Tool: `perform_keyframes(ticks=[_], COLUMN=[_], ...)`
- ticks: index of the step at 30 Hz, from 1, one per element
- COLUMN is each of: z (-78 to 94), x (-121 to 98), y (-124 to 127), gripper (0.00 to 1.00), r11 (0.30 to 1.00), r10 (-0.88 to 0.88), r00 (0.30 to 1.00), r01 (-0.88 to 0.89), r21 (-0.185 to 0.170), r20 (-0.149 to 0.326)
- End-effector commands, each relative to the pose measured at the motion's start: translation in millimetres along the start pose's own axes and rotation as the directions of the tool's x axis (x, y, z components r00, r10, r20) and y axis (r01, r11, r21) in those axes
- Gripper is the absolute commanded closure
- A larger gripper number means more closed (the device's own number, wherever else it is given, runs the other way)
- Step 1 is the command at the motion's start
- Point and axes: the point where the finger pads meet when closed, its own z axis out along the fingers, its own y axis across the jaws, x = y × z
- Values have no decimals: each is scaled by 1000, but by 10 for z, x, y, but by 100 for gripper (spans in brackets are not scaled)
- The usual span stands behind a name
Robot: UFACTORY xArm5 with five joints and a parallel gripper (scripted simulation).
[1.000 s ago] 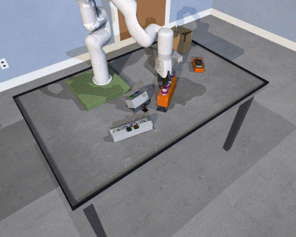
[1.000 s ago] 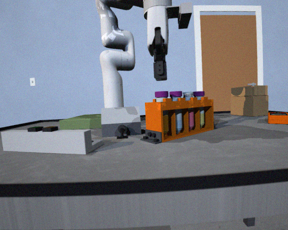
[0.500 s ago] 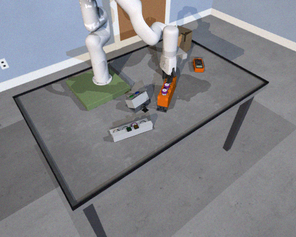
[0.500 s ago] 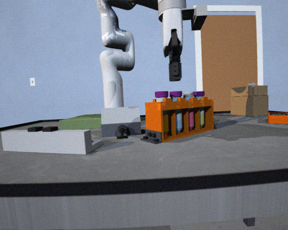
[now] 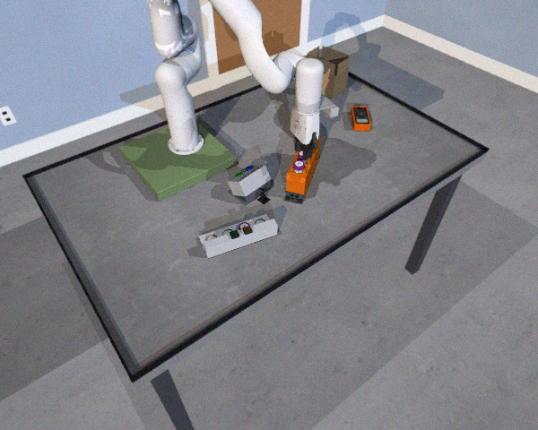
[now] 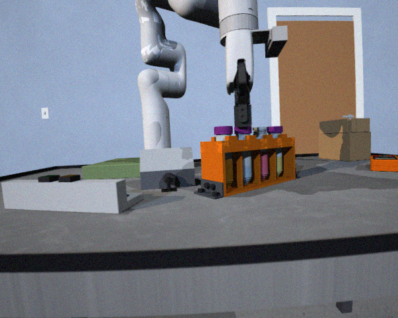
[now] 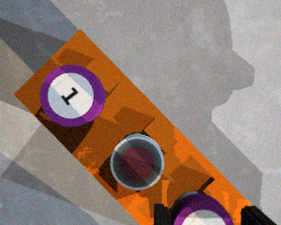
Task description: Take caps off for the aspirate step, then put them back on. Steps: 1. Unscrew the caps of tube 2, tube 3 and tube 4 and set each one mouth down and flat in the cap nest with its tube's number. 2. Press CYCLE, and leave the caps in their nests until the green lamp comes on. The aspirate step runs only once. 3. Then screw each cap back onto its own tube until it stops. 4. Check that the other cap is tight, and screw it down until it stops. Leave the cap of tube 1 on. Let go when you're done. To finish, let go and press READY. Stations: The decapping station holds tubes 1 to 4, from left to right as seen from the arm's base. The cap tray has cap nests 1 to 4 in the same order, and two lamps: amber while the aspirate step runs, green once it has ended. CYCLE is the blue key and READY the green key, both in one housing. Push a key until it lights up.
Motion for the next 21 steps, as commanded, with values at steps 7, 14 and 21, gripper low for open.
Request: perform_keyframes(ticks=[7,14,21], z=[26,51,86], x=[9,9,9], y=[11,10,10], gripper=[54,54,54], r11=[1000,1000,1000], r10=[0,0,0], r00=[1000,1000,1000], r01=[0,0,0], r21=[-2,-2,-2], r20=[-4,-4,-4])
